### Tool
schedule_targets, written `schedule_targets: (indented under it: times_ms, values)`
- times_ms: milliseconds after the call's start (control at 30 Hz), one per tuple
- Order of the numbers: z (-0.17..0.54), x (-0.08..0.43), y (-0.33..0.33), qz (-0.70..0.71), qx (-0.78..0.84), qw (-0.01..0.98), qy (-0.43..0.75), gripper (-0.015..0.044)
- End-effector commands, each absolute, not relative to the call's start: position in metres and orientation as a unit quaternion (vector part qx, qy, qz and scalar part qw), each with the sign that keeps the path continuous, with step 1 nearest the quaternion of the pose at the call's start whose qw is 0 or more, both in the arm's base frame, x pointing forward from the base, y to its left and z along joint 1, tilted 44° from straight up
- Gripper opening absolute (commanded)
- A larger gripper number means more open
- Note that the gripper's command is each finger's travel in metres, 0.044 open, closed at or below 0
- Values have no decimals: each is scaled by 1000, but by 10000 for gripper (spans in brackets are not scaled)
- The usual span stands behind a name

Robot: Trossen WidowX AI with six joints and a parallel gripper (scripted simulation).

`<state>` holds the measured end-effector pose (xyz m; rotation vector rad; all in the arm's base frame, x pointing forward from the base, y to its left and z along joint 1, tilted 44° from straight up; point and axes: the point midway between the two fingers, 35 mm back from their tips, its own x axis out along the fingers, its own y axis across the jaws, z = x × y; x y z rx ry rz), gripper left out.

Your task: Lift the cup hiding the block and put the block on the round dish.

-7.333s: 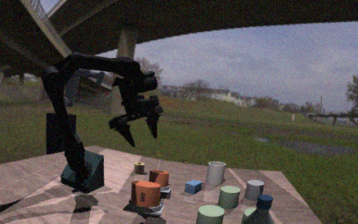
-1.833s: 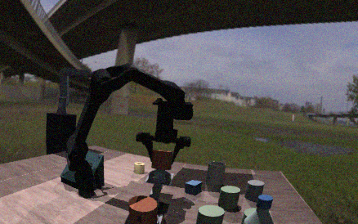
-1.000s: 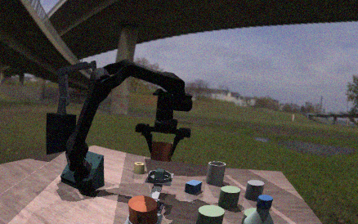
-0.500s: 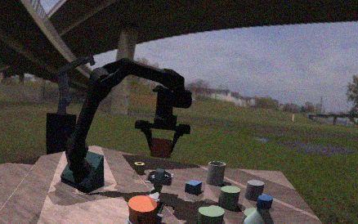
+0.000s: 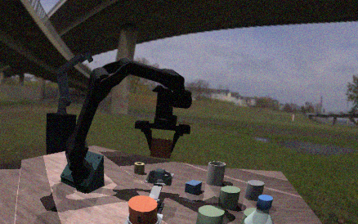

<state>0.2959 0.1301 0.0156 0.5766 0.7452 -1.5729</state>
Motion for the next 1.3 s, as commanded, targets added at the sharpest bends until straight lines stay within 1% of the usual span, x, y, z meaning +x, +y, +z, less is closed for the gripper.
schedule_targets:
  times_ms: [0, 1067, 1267]
  values:
    - [15, 296, 130, -681, 250, 609, 323, 0]
    - [15, 296, 130, -681, 250, 609, 323, 0]
    - [-20, 292, 142, -677, 256, 608, 325, 0]
